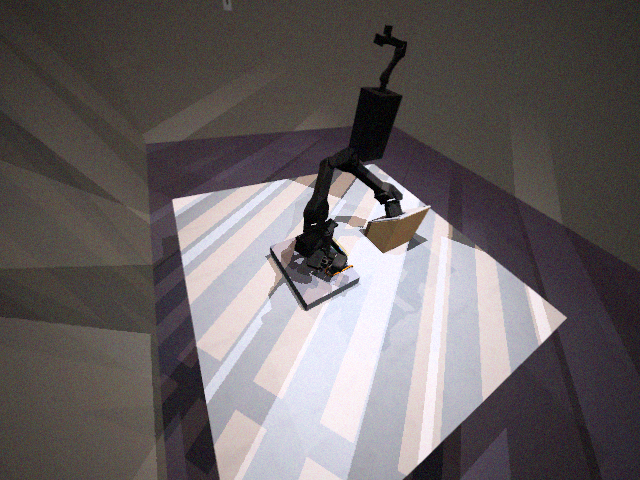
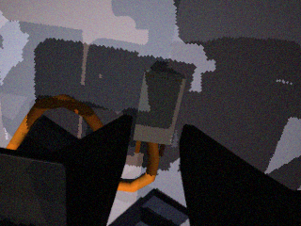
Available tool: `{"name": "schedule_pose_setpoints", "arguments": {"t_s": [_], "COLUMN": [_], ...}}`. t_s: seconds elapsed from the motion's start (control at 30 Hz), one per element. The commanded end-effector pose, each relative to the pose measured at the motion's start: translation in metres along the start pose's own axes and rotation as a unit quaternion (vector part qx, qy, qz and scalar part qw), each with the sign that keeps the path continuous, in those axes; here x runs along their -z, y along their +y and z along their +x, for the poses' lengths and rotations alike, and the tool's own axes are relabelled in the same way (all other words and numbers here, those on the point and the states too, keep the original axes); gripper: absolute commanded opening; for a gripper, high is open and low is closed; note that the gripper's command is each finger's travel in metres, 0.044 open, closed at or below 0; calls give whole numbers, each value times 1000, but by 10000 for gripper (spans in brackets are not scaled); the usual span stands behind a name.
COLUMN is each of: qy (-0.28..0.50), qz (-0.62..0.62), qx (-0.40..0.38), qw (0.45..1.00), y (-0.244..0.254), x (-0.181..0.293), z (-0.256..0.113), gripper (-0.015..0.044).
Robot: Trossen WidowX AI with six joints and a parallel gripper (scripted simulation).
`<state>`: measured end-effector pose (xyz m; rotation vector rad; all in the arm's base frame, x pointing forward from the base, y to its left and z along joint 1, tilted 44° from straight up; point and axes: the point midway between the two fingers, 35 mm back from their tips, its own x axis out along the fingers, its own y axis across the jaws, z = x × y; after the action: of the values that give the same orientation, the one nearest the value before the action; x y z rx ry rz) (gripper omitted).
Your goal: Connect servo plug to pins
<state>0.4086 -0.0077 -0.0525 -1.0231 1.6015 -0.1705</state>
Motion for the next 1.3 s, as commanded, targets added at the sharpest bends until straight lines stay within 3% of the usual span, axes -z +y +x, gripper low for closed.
{"name": "schedule_pose_setpoints", "arguments": {"t_s": [0.0,0.13,0.23,0.4,0.77,1.27], "qy": [3,3,3,3,2,2], "qz": [-4,-4,-4,-4,-4,40], "qx": [2,2,2,2,1,0], "qw": [1000,1000,1000,1000,1000,999], "y": [0,0,0,0,1,14], "x": [1,2,2,2,1,28], "z": [8,11,11,11,-46,-55], "gripper": [115,115,36,3,0,0]}}
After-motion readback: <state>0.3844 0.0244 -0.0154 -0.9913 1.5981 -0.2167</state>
